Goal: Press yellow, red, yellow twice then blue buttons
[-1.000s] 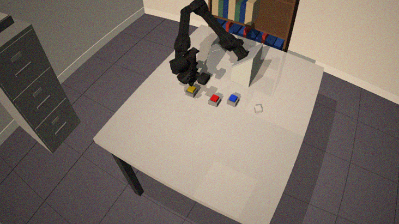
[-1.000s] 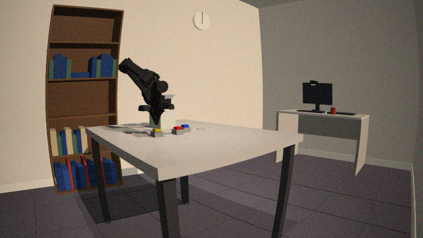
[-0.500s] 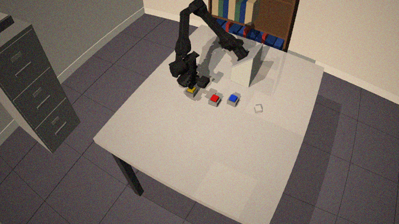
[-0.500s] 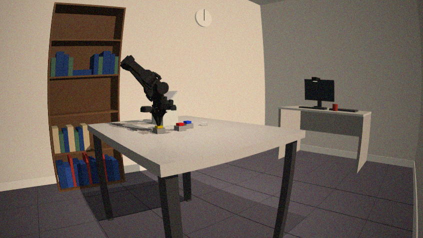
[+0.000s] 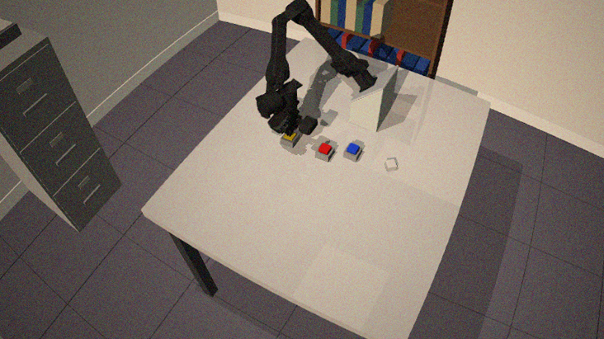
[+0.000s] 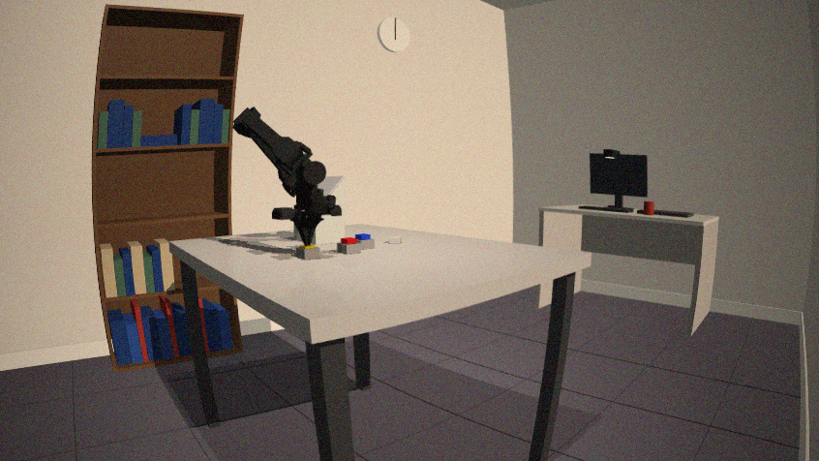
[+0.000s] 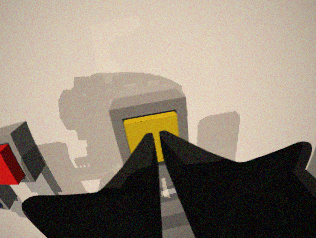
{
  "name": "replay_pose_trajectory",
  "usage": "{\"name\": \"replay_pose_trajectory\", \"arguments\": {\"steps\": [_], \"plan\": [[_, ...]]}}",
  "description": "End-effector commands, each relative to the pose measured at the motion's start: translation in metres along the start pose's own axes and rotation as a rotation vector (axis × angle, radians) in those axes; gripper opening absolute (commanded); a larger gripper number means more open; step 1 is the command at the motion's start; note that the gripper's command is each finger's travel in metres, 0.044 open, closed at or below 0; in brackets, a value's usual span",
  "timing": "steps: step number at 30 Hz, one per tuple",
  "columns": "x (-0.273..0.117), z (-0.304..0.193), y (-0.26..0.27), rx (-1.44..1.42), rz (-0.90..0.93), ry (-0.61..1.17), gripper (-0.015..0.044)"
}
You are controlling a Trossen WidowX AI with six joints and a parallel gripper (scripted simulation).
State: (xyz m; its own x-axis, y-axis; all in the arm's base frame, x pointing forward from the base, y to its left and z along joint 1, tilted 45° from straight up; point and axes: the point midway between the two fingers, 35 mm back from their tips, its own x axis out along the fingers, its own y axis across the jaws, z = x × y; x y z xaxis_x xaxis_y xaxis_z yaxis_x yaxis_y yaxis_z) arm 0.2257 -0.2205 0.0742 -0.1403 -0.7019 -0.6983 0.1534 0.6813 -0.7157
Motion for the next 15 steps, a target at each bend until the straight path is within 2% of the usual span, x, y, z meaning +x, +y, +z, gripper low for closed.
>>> {"name": "replay_pose_trajectory", "arguments": {"steps": [1,4,8,12,15], "plan": [[0.002,-0.002,0.001,-0.005,0.005,0.006,0.002],[0.002,-0.002,0.001,-0.005,0.005,0.006,0.002],[-0.03,-0.001,0.001,-0.004,0.007,0.005,0.002],[-0.036,-0.001,0.001,-0.004,0.007,0.006,0.002],[-0.072,0.001,0.002,-0.004,0.011,0.006,0.002]]}}
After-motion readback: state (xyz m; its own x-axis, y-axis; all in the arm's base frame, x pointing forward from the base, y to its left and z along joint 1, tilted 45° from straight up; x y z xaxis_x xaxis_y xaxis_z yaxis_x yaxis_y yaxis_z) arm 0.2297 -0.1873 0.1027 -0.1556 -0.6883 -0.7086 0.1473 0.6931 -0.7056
